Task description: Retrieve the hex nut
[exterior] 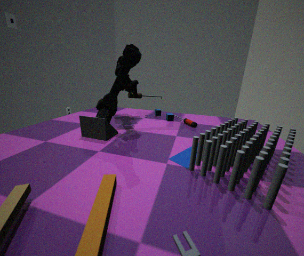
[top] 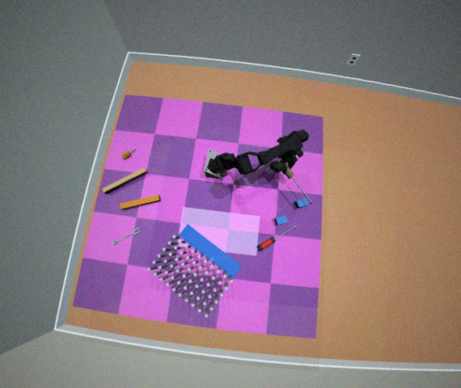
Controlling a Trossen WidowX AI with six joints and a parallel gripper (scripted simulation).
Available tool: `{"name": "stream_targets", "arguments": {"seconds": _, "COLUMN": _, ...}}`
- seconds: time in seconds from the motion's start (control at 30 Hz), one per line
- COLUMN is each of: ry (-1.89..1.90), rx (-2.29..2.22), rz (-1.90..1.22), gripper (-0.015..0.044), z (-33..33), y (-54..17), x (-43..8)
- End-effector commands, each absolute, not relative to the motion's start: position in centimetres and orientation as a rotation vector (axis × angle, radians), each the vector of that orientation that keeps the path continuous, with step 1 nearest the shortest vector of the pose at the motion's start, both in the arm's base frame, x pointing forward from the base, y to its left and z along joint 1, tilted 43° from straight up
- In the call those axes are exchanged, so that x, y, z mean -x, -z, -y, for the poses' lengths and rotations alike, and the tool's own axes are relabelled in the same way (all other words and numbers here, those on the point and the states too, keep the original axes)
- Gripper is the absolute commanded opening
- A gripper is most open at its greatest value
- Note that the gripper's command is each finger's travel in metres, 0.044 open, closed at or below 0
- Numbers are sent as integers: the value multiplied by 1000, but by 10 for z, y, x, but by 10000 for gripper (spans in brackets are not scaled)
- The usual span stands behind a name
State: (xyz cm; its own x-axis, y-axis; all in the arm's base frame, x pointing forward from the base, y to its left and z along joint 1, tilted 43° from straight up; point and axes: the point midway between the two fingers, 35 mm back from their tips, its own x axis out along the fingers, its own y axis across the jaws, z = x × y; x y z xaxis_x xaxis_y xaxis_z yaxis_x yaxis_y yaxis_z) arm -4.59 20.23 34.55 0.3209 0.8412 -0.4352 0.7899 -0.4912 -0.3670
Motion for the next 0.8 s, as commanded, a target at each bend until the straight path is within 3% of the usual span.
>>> {"name": "stream_targets", "arguments": {"seconds": 0.0, "ry": -862, "rx": 2439, "rz": 1584, "gripper": 0, "z": -197, "y": -354, "x": 51}}
{"name": "stream_targets", "arguments": {"seconds": 0.77, "ry": -736, "rx": 2284, "rz": 1788, "gripper": 0, "z": -181, "y": -376, "x": 76}}
